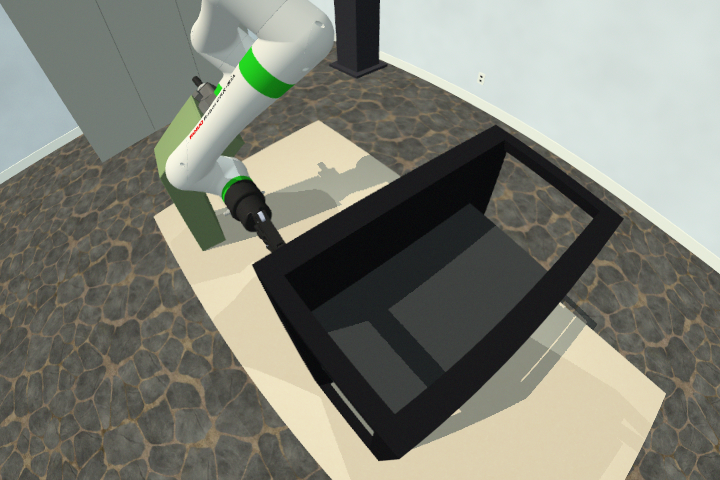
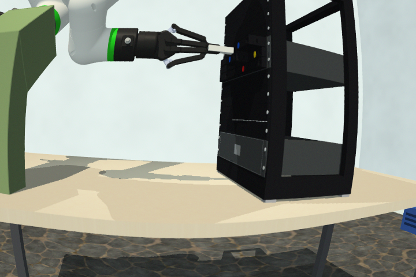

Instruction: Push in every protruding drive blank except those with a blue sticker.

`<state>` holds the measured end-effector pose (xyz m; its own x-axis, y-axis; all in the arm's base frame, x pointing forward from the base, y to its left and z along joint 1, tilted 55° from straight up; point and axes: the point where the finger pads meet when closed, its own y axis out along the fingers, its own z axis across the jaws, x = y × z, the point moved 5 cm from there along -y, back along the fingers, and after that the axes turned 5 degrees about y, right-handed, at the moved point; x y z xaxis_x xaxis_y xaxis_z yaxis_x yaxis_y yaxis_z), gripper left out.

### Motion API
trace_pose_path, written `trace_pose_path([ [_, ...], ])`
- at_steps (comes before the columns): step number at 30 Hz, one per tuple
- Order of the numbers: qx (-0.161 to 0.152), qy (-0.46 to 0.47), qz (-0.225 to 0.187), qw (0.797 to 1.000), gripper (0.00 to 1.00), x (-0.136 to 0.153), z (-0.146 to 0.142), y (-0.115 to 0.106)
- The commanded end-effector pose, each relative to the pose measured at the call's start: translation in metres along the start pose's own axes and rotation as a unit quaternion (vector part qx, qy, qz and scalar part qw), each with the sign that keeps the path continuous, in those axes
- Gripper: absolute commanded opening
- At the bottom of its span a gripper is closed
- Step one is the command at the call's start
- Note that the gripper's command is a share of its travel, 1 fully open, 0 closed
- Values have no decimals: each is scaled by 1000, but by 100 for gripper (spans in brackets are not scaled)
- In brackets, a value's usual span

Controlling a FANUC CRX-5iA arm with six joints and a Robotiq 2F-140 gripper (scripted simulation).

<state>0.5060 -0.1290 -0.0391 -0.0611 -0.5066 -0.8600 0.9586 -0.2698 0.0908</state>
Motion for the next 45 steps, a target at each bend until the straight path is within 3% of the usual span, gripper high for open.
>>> trace_pose_path([
  [1, -1, -1, 1, 1000, 0, 1, 0, -16],
  [45, -1, -1, 1, 1000, 0, 1, 0, -20],
])
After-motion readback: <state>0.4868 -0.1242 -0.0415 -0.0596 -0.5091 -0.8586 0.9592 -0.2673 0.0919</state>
